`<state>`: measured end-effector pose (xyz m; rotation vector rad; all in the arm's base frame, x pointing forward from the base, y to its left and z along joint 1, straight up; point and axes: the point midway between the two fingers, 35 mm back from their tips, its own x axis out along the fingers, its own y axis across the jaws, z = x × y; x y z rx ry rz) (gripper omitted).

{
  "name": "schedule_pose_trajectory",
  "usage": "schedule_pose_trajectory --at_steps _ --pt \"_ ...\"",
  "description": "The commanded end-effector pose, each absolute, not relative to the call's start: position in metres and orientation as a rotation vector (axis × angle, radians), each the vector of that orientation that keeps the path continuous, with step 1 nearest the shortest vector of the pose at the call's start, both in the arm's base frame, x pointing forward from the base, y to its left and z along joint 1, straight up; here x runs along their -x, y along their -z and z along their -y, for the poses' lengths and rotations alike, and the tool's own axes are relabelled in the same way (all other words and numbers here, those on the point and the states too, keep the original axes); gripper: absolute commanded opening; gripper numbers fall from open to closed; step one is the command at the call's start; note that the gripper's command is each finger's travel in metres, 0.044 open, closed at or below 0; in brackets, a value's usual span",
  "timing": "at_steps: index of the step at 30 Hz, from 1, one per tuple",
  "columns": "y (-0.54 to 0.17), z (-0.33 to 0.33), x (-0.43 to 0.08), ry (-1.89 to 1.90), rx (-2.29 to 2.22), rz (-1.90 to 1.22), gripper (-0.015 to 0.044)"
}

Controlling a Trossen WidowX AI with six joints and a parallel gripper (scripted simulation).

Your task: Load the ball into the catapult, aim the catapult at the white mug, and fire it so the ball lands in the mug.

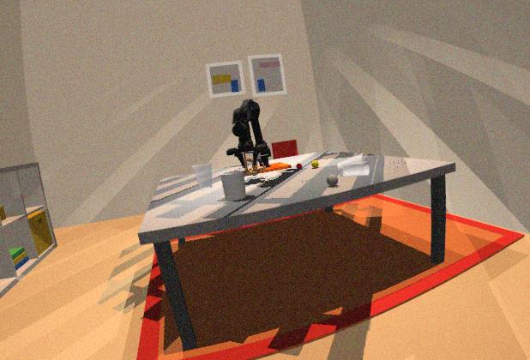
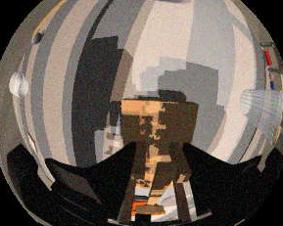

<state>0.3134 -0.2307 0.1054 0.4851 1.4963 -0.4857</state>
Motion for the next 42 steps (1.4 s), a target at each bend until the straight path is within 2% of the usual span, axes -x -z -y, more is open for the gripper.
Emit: schedule_pose_trajectory --at_steps 1,34,42 --pt "-0.110 0.233 -0.316 0.498 -0.486 -1.477 0.0000" --pt "-0.067 0.235 -0.318 0.493 -0.486 -1.483 0.0000" --pt "-0.067 0.235 -0.318 0.493 -0.486 -1.483 0.0210"
